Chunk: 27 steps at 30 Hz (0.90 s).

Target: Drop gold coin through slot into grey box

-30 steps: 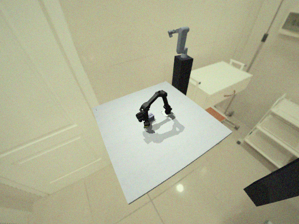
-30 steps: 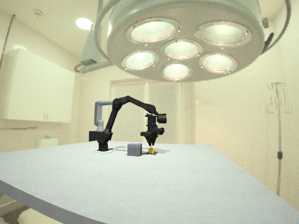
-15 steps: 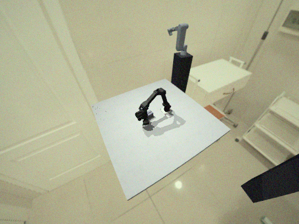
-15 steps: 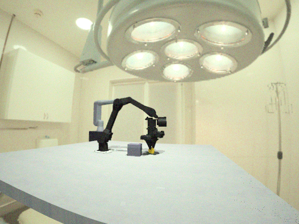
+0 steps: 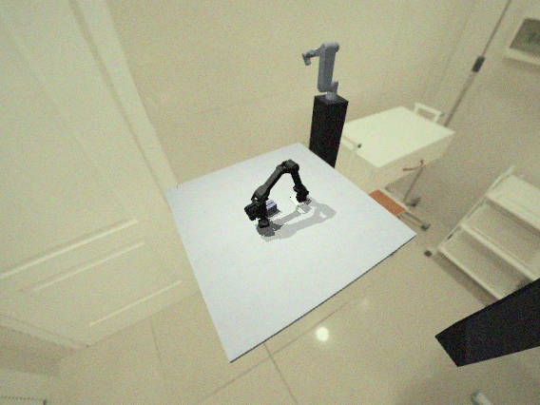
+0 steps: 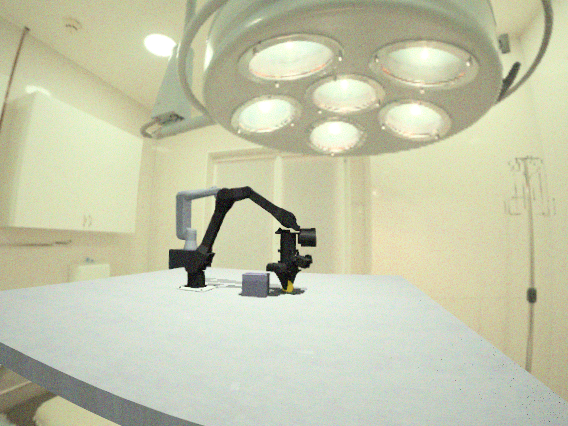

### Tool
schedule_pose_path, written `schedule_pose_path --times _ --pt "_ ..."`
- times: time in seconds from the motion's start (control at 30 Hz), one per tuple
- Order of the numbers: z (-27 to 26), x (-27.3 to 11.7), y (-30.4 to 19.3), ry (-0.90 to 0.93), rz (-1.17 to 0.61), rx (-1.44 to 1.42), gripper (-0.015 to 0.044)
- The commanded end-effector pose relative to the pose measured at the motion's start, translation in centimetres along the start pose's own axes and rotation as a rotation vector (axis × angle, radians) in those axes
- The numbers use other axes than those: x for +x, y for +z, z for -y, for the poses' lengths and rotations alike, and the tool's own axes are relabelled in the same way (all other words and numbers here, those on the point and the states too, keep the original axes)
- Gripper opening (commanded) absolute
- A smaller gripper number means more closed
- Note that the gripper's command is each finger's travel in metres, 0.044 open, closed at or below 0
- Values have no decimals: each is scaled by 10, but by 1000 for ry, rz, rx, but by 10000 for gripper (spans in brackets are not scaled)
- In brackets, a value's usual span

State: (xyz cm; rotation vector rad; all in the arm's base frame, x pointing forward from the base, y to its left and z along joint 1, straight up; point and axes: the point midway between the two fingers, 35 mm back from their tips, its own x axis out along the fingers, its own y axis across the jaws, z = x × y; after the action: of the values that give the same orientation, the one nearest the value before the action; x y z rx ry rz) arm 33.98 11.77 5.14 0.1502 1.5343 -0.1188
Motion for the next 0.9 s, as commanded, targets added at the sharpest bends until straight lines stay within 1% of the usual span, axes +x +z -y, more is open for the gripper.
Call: schedule_pose_path --times 0.0,0.1,0.13,0.43,0.87 --pt "1 5 -1 -8 -9 -2 82" --pt "1 5 -1 -8 -9 -2 3" --pt "1 5 -1 -8 -9 -2 0" --pt "1 3 -1 -8 -9 -2 0" --pt "-1 -30 2 -8 -8 -2 0"
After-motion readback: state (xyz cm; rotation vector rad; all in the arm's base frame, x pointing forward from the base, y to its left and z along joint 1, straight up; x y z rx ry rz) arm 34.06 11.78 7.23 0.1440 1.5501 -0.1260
